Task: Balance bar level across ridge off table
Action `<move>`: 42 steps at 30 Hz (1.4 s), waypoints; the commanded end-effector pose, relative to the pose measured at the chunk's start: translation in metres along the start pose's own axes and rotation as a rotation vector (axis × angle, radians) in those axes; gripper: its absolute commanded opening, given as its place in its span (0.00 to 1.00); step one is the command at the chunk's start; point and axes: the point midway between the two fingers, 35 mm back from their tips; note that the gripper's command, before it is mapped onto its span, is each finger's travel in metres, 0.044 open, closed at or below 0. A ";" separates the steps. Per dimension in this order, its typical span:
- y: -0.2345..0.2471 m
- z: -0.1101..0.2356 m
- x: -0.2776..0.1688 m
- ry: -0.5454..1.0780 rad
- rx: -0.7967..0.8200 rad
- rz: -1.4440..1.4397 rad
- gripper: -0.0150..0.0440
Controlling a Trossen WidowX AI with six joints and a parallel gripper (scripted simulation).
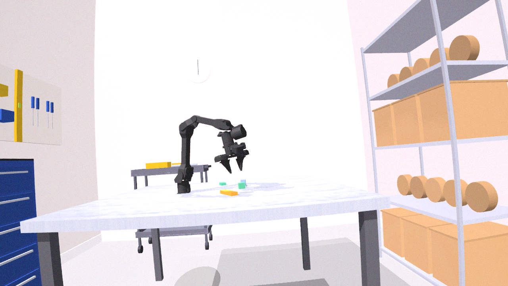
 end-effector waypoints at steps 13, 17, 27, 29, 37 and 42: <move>-0.055 -0.021 -0.016 0.137 -0.148 -0.214 0.79; -0.058 -0.040 -0.018 0.137 -0.148 -0.214 0.79; -0.061 -0.062 -0.022 0.137 -0.148 -0.214 0.79; -0.061 -0.064 -0.022 0.137 -0.148 -0.214 0.79; -0.063 -0.077 -0.024 0.137 -0.148 -0.214 0.79; -0.064 -0.085 -0.026 0.137 -0.148 -0.214 0.79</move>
Point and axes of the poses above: the point midway between the two fingers, 35 mm back from their tips, its own z axis back along the fingers, its own y axis across the jaws, x = y × z, and after that the axes turned 4 degrees about -z, right-handed
